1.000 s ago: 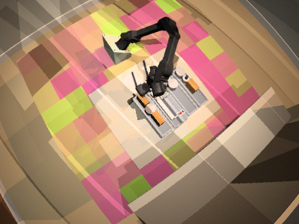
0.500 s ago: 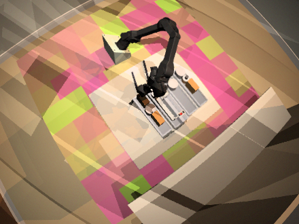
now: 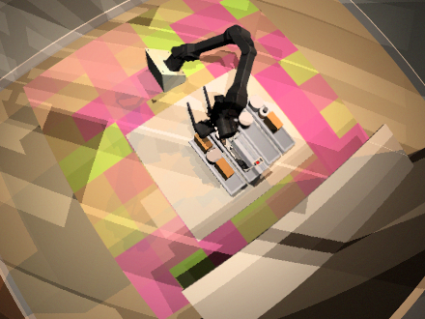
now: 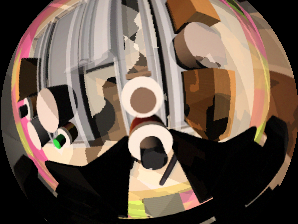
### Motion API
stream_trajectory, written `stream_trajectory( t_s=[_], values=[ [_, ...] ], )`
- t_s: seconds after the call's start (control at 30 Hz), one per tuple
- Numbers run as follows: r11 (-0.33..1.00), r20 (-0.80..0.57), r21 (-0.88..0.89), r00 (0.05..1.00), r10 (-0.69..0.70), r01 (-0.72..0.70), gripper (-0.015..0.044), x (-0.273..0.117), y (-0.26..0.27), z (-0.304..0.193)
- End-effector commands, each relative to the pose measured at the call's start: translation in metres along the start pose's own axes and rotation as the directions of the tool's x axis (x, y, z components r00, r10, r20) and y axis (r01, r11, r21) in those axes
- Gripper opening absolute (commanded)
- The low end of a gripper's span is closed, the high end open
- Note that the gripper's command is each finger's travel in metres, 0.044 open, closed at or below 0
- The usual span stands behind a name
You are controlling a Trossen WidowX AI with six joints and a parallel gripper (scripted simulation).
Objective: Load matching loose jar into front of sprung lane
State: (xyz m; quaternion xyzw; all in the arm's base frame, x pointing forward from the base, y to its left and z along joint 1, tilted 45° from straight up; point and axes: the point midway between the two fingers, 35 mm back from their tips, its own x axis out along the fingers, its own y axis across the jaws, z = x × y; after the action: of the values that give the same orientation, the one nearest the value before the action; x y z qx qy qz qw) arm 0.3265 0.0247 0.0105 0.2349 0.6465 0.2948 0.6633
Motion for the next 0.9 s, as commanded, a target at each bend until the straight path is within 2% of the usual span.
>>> stream_trajectory(
  t_s=[0.0,0.87],
  values=[
    [1.0,0.025,-0.012,1.0,0.003,-0.003,0.0,-0.0034,0.0014,0.008],
    [1.0,0.025,-0.012,1.0,0.003,-0.003,0.0,-0.001,0.0014,0.0081]
  ],
)
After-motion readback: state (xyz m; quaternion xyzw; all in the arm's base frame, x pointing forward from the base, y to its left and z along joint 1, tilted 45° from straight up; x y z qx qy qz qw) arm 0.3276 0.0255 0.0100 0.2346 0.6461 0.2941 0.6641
